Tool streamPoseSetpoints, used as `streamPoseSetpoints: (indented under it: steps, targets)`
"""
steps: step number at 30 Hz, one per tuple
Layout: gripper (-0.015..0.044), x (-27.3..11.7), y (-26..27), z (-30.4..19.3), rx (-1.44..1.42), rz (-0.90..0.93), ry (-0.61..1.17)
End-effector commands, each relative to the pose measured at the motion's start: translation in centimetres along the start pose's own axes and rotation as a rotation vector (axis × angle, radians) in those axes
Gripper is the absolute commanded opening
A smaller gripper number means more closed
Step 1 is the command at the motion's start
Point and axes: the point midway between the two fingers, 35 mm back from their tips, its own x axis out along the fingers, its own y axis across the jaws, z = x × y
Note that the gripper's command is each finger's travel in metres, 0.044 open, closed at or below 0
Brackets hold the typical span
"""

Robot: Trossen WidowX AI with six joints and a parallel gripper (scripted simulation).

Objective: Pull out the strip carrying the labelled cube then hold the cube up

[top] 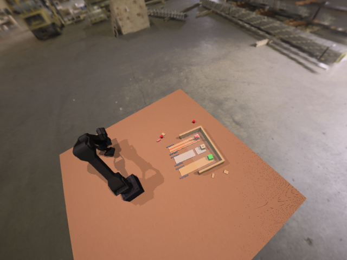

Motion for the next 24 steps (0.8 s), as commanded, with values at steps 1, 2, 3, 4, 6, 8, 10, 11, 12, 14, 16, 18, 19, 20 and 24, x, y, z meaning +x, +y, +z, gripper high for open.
streamPoseSetpoints:
  steps: [1,2,3,4,6,8,10,11,12,14,16,18,19,20,24]
  targets:
    - [0.0400,-0.2,0.2,0.0,0.000,0.000,0.000]
    - [0.0400,-0.7,0.7,-0.1,0.000,0.000,0.000]
    - [0.0400,-1.2,1.2,-0.2,0.000,0.000,0.000]
    - [0.0400,-1.4,1.4,-0.3,0.000,0.000,0.000]
    - [0.0400,-1.6,1.6,-0.3,0.000,0.000,0.000]
    - [0.0400,-1.7,1.8,-0.4,0.000,0.000,0.000]
    - [0.0400,-1.7,1.8,-0.4,0.000,0.000,0.000]
    - [0.0400,-1.7,1.8,-0.4,0.000,0.000,0.000]
    - [0.0400,-1.7,1.8,-0.4,0.000,0.000,0.000]
    - [0.0400,-2.4,1.0,0.2,0.025,-0.009,-0.031]
    - [0.0400,-5.2,-0.2,1.7,0.048,-0.023,-0.123]
    - [0.0400,-8.1,-1.6,3.2,0.053,-0.041,-0.224]
    - [0.0400,-9.6,-2.4,3.8,0.057,-0.052,-0.273]
    - [0.0400,-10.8,-3.0,4.2,0.060,-0.061,-0.311]
    - [0.0400,-16.4,-5.9,5.3,0.058,-0.116,-0.482]
